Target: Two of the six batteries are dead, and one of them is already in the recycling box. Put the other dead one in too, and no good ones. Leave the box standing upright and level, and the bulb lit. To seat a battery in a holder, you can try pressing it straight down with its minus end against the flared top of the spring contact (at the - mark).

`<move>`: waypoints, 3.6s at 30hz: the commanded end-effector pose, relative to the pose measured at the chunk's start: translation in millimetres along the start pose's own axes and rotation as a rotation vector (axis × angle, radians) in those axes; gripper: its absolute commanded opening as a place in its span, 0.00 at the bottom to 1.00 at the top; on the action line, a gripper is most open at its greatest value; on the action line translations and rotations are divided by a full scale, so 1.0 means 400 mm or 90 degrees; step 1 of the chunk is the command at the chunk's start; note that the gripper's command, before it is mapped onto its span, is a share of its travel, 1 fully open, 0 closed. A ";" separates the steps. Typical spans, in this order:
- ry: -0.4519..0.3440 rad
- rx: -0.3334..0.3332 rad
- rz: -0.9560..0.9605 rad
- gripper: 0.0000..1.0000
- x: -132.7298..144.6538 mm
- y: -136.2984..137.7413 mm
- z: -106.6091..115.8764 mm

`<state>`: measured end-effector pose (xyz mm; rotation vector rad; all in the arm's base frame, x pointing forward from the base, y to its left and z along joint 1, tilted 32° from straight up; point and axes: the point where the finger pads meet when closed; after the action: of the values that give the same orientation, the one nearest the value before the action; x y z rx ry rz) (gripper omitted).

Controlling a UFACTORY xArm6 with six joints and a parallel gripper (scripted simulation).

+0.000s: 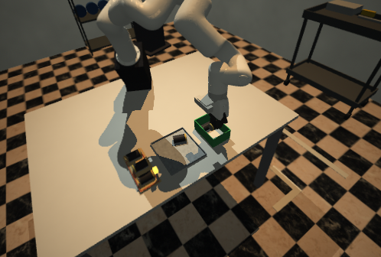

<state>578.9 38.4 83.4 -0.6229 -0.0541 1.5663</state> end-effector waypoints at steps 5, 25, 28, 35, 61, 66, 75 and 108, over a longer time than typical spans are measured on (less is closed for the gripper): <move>0.000 -0.002 0.000 0.28 0.001 -0.006 0.003; 0.000 -0.002 0.000 0.28 0.001 -0.007 0.003; 0.000 -0.002 0.000 0.28 0.001 -0.007 0.003; 0.000 -0.002 0.000 0.28 0.001 -0.007 0.003; 0.000 -0.002 0.000 0.28 0.001 -0.007 -0.151; 0.000 -0.002 0.000 0.28 0.001 -0.007 -0.159; 0.000 -0.002 0.000 0.28 0.001 -0.007 -0.159; 0.000 -0.002 0.000 0.51 0.001 -0.007 -0.116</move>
<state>602.8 20.3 36.9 -0.6221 -0.0530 1.5663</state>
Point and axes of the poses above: the point where the finger pads meet when closed, its own z axis back along the fingers, its own y axis across the jaws, x = y × z, and after that the axes turned 14 degrees about z, right-handed
